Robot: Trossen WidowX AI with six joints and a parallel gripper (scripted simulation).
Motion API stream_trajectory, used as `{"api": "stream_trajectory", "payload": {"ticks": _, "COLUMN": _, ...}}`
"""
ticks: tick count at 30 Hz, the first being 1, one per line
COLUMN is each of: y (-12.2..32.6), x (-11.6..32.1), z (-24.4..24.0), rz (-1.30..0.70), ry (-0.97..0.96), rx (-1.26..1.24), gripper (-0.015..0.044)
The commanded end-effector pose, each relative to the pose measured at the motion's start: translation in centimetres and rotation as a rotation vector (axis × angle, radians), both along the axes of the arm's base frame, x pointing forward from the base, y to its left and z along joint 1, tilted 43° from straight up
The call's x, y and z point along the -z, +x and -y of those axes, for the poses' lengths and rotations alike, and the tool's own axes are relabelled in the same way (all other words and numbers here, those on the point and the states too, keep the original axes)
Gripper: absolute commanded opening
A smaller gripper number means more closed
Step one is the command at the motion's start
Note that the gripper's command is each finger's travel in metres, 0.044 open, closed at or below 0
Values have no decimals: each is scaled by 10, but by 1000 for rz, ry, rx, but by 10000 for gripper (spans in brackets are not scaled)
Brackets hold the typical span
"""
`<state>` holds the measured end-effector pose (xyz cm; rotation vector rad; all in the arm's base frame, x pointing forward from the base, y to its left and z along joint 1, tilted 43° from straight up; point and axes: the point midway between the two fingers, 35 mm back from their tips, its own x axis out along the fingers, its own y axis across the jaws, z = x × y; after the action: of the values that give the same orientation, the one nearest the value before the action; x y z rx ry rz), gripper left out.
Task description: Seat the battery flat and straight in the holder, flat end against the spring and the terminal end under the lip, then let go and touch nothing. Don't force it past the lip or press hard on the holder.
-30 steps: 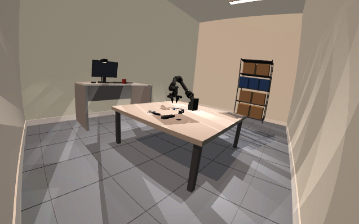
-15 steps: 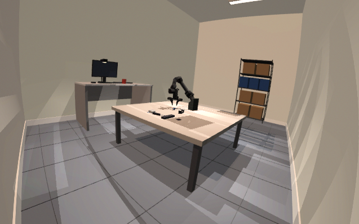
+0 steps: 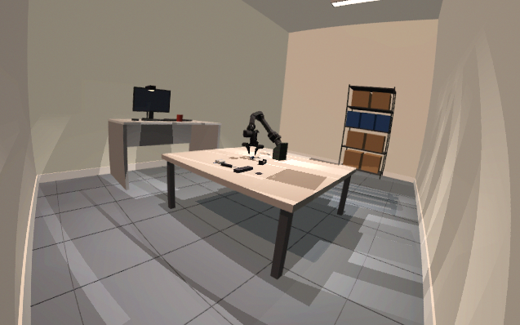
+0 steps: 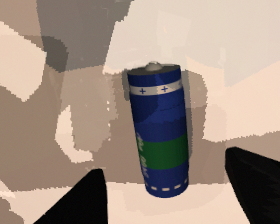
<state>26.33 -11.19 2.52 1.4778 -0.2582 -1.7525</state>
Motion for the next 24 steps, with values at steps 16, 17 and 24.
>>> {"api": "stream_trajectory", "payload": {"ticks": 16, "y": -4, "x": 23, "z": 22, "rz": -15, "ry": -5, "rx": 2, "gripper": 244}}
{"api": "stream_trajectory", "payload": {"ticks": 17, "y": -4, "x": 24, "z": 23, "rz": -15, "ry": -5, "rx": 2, "gripper": 244}}
{"api": "stream_trajectory", "payload": {"ticks": 24, "y": -4, "x": 26, "z": 24, "rz": -15, "ry": -5, "rx": 3, "gripper": 139}}
